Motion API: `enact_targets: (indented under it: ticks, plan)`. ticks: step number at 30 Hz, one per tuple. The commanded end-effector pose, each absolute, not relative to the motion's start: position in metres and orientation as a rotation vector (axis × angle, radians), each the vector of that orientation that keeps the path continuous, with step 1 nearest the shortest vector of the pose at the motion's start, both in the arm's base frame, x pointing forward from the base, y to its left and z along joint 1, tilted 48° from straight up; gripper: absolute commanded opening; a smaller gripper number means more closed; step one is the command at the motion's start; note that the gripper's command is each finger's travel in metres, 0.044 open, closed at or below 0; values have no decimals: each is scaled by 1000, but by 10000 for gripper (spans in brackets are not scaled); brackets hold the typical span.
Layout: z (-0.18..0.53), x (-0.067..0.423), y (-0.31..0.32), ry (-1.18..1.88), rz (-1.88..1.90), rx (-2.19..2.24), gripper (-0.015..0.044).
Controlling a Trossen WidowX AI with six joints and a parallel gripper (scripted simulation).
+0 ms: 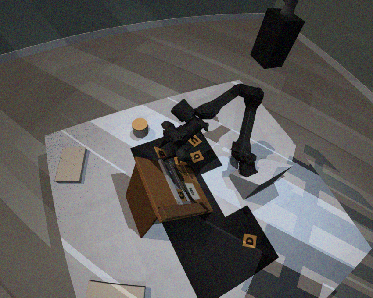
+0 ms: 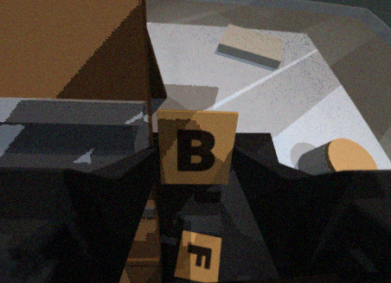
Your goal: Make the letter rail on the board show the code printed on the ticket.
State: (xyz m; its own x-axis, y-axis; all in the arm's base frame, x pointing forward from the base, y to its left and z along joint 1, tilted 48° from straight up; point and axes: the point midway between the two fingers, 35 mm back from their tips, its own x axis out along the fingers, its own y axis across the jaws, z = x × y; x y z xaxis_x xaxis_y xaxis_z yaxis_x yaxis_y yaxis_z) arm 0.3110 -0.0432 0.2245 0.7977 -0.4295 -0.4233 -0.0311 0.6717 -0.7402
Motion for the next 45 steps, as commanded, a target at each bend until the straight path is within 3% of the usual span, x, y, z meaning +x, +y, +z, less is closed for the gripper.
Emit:
enact_targets:
  ticks: [1,45]
  plan:
    - [221,311,-43,625,-247,-811,0]
    - [205,310,-28,626,-246,-811,0]
